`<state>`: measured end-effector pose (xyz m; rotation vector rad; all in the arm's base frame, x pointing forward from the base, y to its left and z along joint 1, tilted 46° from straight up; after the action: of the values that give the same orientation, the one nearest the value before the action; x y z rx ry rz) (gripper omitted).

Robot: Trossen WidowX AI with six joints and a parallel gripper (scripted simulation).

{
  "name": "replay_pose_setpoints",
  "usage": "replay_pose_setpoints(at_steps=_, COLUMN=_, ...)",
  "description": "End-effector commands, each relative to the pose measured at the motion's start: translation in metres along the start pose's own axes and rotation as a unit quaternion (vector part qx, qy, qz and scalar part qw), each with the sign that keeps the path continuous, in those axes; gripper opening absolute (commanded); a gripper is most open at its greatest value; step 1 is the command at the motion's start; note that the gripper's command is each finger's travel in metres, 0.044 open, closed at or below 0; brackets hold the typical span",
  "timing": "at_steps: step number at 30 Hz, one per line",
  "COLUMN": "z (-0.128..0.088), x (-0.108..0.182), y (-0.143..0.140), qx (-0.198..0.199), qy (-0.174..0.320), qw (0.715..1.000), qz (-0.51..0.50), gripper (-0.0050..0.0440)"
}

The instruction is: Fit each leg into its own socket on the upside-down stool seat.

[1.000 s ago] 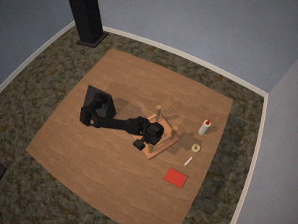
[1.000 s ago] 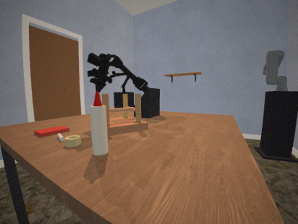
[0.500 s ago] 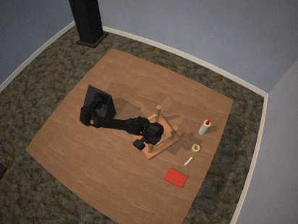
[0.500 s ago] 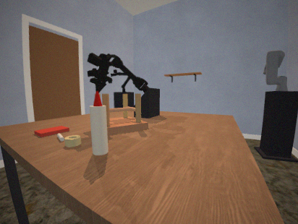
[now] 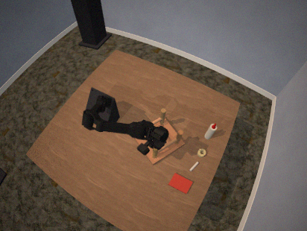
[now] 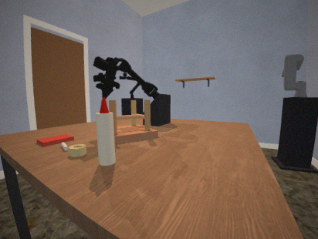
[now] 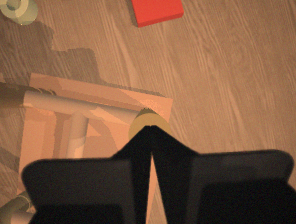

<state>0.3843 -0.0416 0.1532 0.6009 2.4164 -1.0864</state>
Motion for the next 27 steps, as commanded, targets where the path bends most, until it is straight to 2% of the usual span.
replay_pose_setpoints(at_steps=1, z=0.0219, x=0.0058, y=-0.001, qx=0.002, qy=0.024, qw=1.0, qz=0.001, gripper=0.0)
replay_pose_setpoints(at_steps=27, z=0.0245, x=0.0066, y=-0.0012, qx=0.002, qy=0.024, qw=1.0, qz=0.001, gripper=0.0)
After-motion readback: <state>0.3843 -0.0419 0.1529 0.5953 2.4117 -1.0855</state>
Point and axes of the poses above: the point midway between the two fingers, 35 mm back from their tips, its own z axis out along the fingers, its own y axis across the jaws, x = y × z, the point moved 10 cm from there along -z, back along the fingers, and after that the axes turned 13 degrees about z, right-handed, at the moved point
